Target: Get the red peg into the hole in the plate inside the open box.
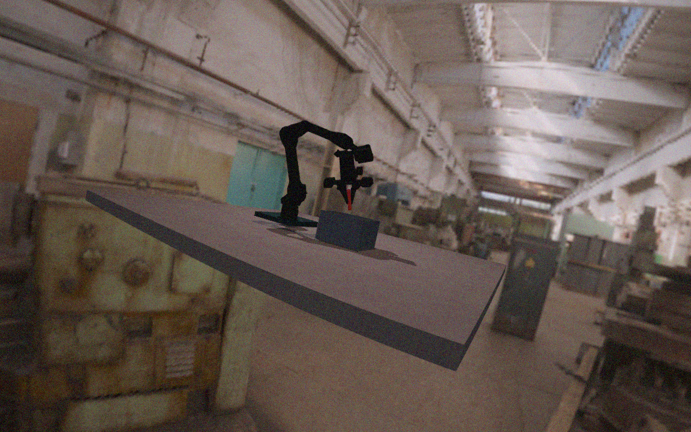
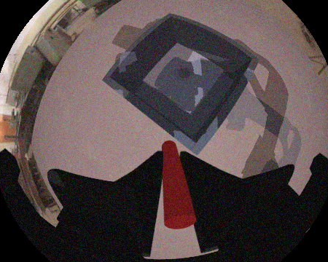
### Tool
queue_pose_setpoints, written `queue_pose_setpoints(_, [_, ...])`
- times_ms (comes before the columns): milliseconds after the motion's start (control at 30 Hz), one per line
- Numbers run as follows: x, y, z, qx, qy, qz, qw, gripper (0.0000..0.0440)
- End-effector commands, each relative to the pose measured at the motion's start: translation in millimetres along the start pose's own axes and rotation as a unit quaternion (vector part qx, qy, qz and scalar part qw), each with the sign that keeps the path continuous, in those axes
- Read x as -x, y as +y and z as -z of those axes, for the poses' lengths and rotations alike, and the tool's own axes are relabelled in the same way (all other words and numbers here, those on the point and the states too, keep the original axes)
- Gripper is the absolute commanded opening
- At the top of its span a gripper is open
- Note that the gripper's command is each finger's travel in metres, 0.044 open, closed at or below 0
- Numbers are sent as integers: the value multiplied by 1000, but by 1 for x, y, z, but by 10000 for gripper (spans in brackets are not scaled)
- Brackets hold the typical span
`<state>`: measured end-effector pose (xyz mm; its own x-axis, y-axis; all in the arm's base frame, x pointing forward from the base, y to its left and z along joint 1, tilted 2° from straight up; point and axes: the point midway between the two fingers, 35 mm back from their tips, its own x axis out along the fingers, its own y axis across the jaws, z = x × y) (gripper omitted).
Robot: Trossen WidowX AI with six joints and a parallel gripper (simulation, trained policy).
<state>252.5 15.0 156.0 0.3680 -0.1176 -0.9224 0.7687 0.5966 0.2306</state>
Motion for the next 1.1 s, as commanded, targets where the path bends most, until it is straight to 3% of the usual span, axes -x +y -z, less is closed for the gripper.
queue_pose_setpoints(0, [-5, -1, -13, -6, -9, 8, 1000, 0])
queue_pose_setpoints(600, [-35, -9, -66, -54, -31, 24, 998, 4])
queue_pose_setpoints(1067, [-66, -15, -83, -68, -8, 42, 997, 11])
